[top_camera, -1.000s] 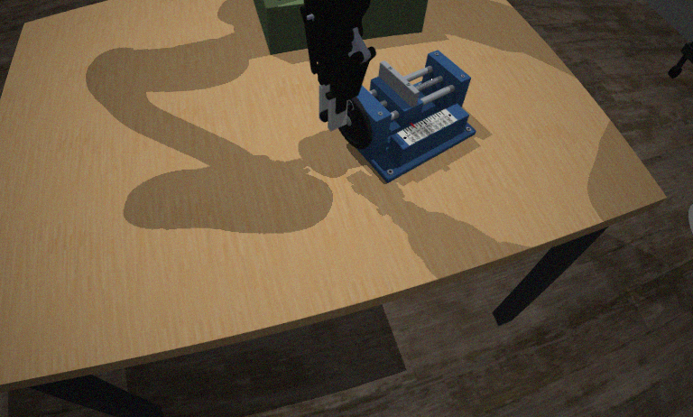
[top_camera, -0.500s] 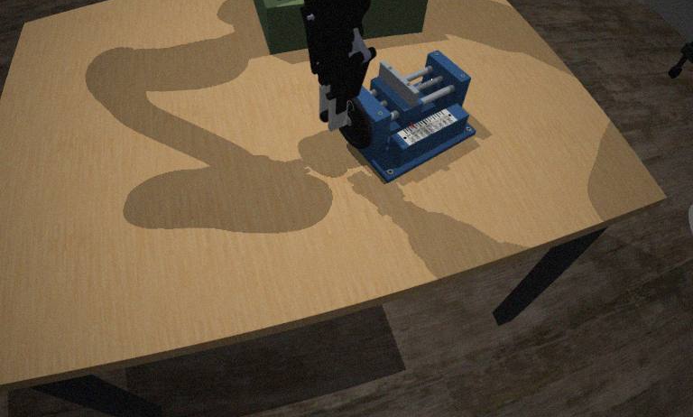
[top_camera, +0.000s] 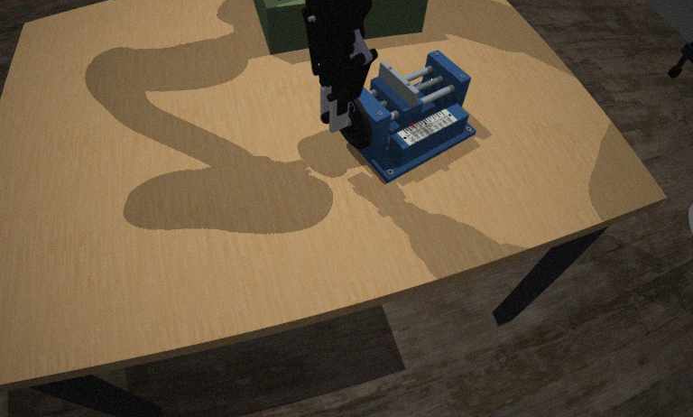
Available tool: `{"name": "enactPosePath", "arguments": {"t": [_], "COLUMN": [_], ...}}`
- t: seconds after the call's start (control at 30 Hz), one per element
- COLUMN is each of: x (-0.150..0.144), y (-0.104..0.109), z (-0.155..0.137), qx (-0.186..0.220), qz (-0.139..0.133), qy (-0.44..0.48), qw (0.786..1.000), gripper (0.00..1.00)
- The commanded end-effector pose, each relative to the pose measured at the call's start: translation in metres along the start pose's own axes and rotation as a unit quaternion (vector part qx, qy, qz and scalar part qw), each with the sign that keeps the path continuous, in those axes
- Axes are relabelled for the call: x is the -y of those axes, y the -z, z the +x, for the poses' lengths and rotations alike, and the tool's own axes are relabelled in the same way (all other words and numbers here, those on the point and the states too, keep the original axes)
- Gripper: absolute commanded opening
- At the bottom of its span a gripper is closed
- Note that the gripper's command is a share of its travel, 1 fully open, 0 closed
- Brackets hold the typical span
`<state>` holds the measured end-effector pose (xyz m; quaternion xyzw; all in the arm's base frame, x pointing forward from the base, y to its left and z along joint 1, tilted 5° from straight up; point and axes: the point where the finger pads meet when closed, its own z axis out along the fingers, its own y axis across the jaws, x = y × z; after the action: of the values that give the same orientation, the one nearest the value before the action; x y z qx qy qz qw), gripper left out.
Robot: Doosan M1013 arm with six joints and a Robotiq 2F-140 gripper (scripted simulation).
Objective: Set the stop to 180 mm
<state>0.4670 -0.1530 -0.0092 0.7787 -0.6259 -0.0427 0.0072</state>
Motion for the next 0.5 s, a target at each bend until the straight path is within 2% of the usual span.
{"name": "enactPosePath", "arguments": {"t": [0.0,0.47], "x": [0.0011,0.0063], "y": [-0.0003,-0.0019], "z": [0.0,0.0], "qx": [0.0,0.0], "qz": [0.0,0.0], "qy": [0.0,0.0], "qw": [1.0,1.0], "gripper": [0.04,0.04]}}
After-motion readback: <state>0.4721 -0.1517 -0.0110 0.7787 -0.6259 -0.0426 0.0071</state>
